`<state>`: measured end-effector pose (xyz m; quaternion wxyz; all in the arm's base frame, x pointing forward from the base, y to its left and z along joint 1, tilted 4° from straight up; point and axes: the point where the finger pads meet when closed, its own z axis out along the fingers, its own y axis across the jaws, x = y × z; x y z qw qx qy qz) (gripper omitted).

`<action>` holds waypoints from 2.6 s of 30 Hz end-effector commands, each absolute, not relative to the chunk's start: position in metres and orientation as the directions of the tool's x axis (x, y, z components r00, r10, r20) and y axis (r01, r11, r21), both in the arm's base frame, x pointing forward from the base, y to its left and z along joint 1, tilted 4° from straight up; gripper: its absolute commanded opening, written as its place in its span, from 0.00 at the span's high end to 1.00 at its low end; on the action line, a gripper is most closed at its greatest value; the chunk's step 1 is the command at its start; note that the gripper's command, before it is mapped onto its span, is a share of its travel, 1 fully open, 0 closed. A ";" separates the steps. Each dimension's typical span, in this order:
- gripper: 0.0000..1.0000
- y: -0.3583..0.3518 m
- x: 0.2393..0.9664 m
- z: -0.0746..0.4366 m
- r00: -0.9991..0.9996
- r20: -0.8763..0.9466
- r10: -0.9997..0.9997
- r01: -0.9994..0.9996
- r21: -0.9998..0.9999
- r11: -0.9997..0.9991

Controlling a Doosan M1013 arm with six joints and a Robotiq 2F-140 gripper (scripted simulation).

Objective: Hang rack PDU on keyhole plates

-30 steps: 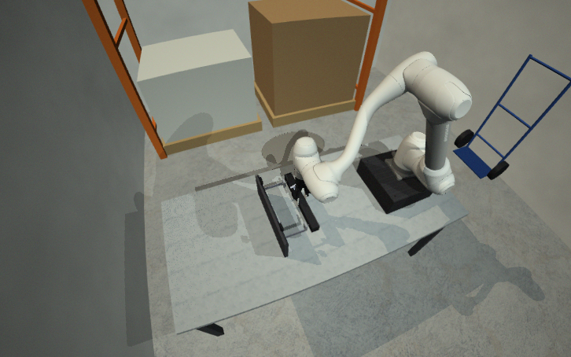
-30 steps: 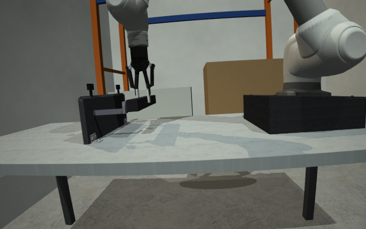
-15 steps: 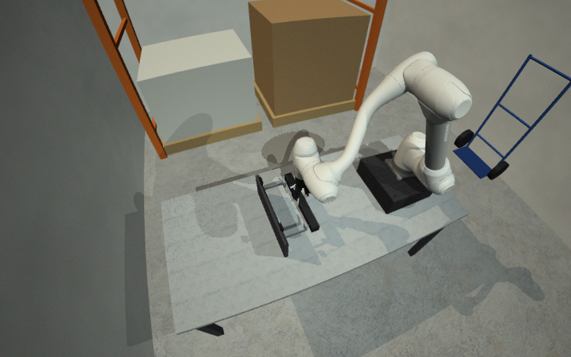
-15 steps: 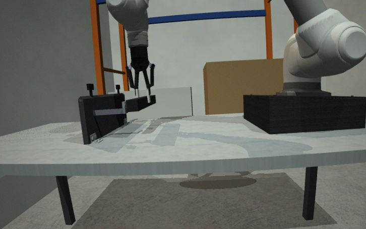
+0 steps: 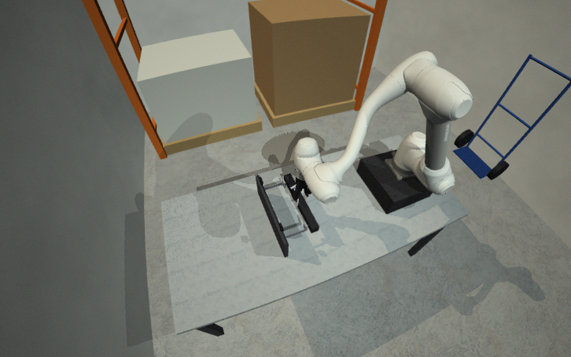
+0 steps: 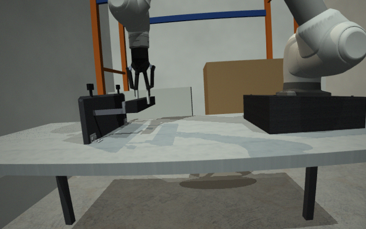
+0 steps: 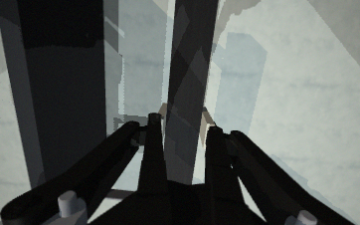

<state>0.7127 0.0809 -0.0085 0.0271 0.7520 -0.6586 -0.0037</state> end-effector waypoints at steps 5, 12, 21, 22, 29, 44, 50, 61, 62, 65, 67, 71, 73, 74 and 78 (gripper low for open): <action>1.00 0.082 0.713 -0.007 0.132 0.026 -0.991 -0.991 0.038 -0.131; 1.00 0.082 0.713 -0.007 0.132 0.026 -0.991 -0.991 0.038 -0.131; 1.00 0.082 0.713 -0.007 0.132 0.026 -0.991 -0.991 0.038 -0.131; 1.00 0.082 0.713 -0.007 0.132 0.026 -0.991 -0.991 0.038 -0.131; 1.00 0.082 0.713 -0.007 0.131 0.026 -0.991 -0.991 0.040 -0.130; 1.00 0.081 0.706 -0.005 0.127 0.026 -0.992 -0.991 0.049 -0.126; 1.00 0.080 0.704 -0.004 0.127 0.026 -0.992 -0.991 0.049 -0.126; 1.00 0.080 0.703 -0.004 0.127 0.026 -0.992 -0.991 0.049 -0.126; 1.00 0.080 0.703 -0.004 0.127 0.026 -0.992 -0.991 0.049 -0.126; 1.00 0.080 0.703 -0.004 0.127 0.026 -0.992 -0.991 0.049 -0.126; 1.00 0.080 0.703 -0.004 0.127 0.026 -0.992 -0.991 0.049 -0.126; 1.00 0.080 0.703 -0.004 0.127 0.026 -0.992 -0.991 0.049 -0.126; 1.00 0.080 0.703 -0.004 0.127 0.026 -0.992 -0.991 0.049 -0.126; 1.00 0.080 0.703 -0.004 0.127 0.026 -0.992 -0.991 0.049 -0.126; 1.00 0.080 0.703 -0.004 0.127 0.026 -0.992 -0.991 0.049 -0.126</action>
